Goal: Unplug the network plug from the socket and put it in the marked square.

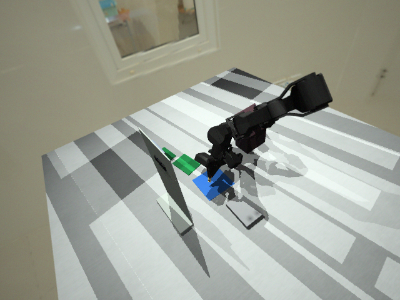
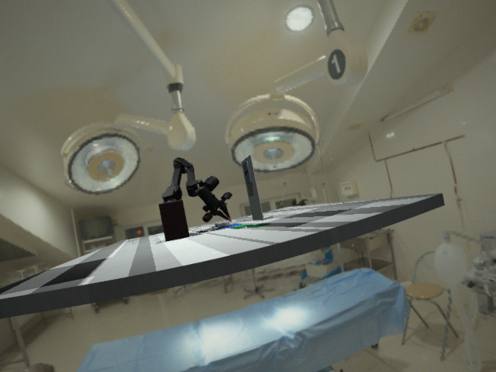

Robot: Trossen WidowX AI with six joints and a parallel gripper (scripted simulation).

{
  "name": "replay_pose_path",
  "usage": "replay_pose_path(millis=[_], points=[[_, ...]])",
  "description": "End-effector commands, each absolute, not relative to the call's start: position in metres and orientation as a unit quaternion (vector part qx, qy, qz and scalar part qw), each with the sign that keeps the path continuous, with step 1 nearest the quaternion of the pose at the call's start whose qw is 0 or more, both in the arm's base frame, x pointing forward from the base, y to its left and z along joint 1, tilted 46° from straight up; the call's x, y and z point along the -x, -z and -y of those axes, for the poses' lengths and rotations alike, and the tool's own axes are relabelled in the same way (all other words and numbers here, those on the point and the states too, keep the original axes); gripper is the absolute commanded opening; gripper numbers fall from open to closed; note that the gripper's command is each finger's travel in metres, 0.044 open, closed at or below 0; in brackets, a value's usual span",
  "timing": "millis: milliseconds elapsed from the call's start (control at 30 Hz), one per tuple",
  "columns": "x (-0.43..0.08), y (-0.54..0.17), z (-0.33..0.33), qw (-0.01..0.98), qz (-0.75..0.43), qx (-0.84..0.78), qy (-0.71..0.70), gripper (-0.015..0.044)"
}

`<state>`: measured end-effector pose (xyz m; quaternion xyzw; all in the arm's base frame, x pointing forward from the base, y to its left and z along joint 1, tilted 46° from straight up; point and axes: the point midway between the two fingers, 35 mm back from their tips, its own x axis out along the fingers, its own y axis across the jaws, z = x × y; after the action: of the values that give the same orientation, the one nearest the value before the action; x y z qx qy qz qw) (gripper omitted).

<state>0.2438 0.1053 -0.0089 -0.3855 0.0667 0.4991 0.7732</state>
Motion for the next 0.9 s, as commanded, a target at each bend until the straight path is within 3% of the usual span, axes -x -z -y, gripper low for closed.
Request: replay_pose_path(millis=[0,867], points=[[-0.242,0.013,-0.107,0.774,-0.072,0.382,-0.500,0.0000],[-0.238,0.019,-0.119,0.776,-0.070,0.380,-0.499,0.0000]])
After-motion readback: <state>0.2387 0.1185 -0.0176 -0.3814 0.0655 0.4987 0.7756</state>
